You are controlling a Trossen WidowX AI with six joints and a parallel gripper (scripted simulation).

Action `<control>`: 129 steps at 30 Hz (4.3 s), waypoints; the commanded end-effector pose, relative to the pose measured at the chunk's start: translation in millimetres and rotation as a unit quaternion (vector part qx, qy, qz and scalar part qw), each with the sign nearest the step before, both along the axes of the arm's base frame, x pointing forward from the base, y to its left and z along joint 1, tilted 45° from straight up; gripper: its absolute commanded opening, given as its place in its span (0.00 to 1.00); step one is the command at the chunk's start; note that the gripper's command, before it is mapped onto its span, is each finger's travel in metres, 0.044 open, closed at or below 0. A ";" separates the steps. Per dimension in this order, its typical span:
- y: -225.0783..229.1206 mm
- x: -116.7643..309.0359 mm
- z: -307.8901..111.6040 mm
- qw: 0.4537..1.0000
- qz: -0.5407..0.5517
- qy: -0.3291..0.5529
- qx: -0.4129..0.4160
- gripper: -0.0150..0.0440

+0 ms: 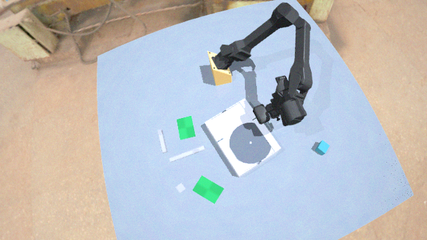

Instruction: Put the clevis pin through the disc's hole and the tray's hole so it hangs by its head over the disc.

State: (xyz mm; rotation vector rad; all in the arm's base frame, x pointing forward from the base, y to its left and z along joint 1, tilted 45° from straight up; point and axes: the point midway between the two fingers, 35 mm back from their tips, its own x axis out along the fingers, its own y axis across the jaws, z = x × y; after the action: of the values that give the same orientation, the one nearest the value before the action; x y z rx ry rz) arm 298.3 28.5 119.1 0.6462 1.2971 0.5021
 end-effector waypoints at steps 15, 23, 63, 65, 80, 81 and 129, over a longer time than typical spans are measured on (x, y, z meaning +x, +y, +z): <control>-1.1 -1.5 -1.2 0.949 0.225 -0.209 -0.066 0.25; -1.5 -1.8 -1.4 0.897 0.316 -0.294 -0.091 0.25; -3.4 -3.3 -2.4 0.412 0.649 -0.611 -0.186 0.25; -3.5 -3.3 -2.4 0.380 0.659 -0.621 -0.189 0.25; -4.1 -3.8 -2.7 0.174 0.701 -0.662 -0.202 0.25; -4.1 -3.8 -2.7 0.174 0.701 -0.662 -0.202 0.25; 39.4 9.0 -47.5 0.174 0.700 -0.663 -0.202 0.25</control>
State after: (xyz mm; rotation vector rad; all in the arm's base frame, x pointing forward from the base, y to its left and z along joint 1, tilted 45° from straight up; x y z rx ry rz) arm 307.1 63.6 78.6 -1.6525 -0.3226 1.5470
